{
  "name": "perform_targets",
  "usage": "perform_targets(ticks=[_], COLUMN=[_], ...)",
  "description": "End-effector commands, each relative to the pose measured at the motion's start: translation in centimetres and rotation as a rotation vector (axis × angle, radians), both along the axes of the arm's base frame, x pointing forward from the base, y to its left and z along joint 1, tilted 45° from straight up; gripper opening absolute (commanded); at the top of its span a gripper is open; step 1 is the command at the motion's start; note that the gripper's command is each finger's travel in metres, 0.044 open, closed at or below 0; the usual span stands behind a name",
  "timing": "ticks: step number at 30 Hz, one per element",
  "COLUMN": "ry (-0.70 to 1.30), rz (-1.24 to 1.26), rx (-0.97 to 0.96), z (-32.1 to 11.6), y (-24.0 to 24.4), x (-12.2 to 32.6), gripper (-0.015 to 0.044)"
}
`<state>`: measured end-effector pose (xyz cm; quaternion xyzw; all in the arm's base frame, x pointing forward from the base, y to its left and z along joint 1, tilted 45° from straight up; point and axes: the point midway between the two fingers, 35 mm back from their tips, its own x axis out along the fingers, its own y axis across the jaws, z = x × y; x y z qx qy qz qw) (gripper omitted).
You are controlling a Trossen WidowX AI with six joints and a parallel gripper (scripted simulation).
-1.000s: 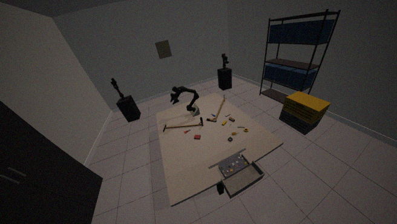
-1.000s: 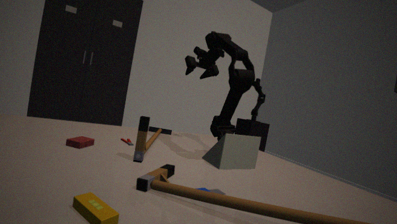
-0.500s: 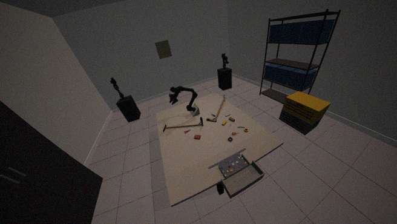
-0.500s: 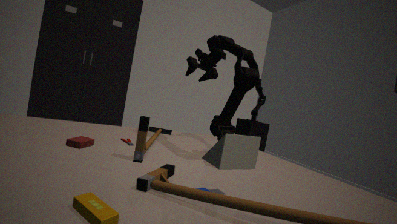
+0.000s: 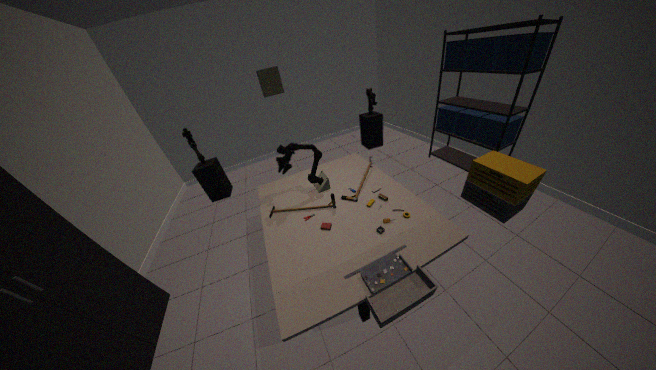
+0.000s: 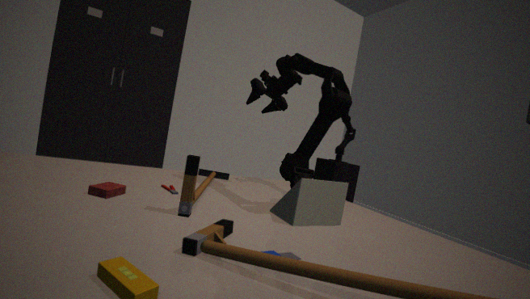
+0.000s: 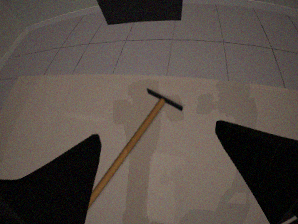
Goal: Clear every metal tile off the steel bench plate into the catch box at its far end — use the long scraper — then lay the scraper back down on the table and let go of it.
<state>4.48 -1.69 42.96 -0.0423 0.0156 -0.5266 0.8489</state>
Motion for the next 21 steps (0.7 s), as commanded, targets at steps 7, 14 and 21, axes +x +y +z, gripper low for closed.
perform_targets(ticks=[7,14,21], ry=[0.033,0.055,0.081], rz=[0.091,0.157,0.223], rx=[0.043,0.072,0.099], z=[0.3,0.3,0.3], y=[-1.8,-3.0,-4.0], x=[0.4,1.0,1.8], gripper=[0.044,0.044,0.044])
